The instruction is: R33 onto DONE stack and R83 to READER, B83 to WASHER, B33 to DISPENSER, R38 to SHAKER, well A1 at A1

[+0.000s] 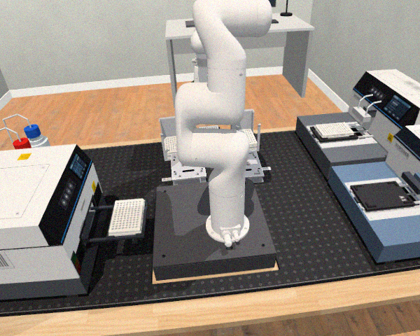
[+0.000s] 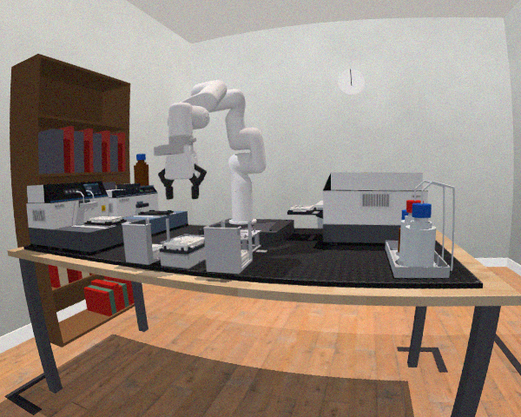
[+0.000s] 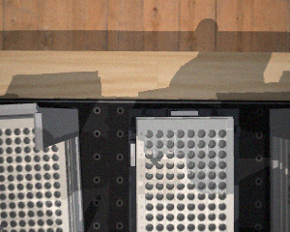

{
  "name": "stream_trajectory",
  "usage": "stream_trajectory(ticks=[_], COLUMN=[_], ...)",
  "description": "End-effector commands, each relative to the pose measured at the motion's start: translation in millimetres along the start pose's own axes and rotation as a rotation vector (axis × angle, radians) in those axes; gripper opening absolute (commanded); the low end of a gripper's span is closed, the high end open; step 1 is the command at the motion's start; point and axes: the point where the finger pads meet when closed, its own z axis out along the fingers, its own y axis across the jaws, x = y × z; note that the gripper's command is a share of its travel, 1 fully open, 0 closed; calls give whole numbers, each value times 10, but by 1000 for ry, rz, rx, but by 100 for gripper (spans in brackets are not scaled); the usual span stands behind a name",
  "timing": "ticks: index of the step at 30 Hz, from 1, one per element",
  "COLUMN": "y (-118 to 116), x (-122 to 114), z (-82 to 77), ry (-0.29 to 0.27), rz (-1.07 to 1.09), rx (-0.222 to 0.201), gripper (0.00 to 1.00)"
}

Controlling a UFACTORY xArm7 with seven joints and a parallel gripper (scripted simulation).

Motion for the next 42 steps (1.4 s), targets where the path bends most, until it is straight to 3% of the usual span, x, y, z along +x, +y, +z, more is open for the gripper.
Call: stream_trajectory(ticks=[1, 17, 24, 35, 39, 42], y=[0, 0, 157, 504, 525, 620], x=[12, 12, -43, -165, -172, -205], z=[-76, -144, -145, -145, -145, -145], ry=[4, 4, 4, 4, 4, 4], rz=[0, 0, -174, -174, -174, -294], rx=[0, 0, -1, -1, -1, -1], gripper=[100, 100, 100, 100, 100, 100])
